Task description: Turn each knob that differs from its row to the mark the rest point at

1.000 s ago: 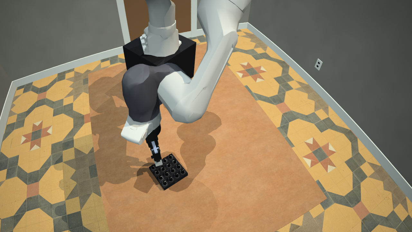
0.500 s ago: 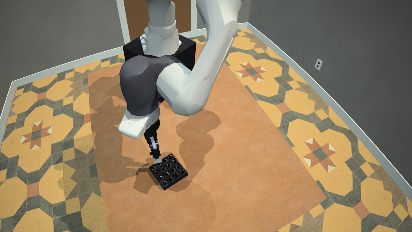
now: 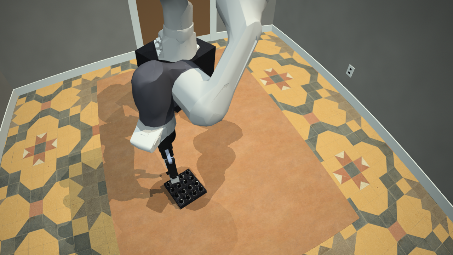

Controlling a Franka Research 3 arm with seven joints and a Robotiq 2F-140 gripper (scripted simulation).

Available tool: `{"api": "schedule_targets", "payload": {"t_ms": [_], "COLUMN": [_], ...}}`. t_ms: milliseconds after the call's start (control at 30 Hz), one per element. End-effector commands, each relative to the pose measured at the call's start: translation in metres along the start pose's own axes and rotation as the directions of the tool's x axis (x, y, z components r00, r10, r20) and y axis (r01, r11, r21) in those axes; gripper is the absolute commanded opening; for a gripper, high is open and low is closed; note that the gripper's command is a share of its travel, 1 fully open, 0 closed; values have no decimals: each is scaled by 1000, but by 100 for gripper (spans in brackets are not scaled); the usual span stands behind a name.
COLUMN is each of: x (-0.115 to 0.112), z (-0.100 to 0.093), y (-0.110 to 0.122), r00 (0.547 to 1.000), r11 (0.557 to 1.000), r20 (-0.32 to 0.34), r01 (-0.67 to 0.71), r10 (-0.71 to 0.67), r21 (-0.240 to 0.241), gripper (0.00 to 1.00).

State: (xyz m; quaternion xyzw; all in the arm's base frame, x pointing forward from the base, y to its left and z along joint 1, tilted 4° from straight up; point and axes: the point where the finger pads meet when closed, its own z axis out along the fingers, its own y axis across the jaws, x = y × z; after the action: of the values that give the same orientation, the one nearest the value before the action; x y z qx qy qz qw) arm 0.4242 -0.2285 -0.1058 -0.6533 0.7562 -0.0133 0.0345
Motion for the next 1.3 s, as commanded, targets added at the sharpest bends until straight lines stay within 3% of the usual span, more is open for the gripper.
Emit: {"api": "schedule_targets", "payload": {"t_ms": [0, 133, 200, 467, 633, 1267], "x": [-1, -1, -1, -1, -1, -1], "z": [-6, -24, -24, -72, -92, -99], "y": [0, 0, 0, -1, -1, -1], "r00": [1000, 1000, 1000, 1000, 1000, 1000], "r11": [1000, 1000, 1000, 1000, 1000, 1000], "r20": [3, 3, 3, 3, 3, 3], "r01": [-4, -4, -4, -4, -4, -4], "r10": [4, 4, 4, 4, 4, 4], "r21": [-1, -1, -1, -1, -1, -1], "gripper": [100, 100, 100, 100, 100, 100]}}
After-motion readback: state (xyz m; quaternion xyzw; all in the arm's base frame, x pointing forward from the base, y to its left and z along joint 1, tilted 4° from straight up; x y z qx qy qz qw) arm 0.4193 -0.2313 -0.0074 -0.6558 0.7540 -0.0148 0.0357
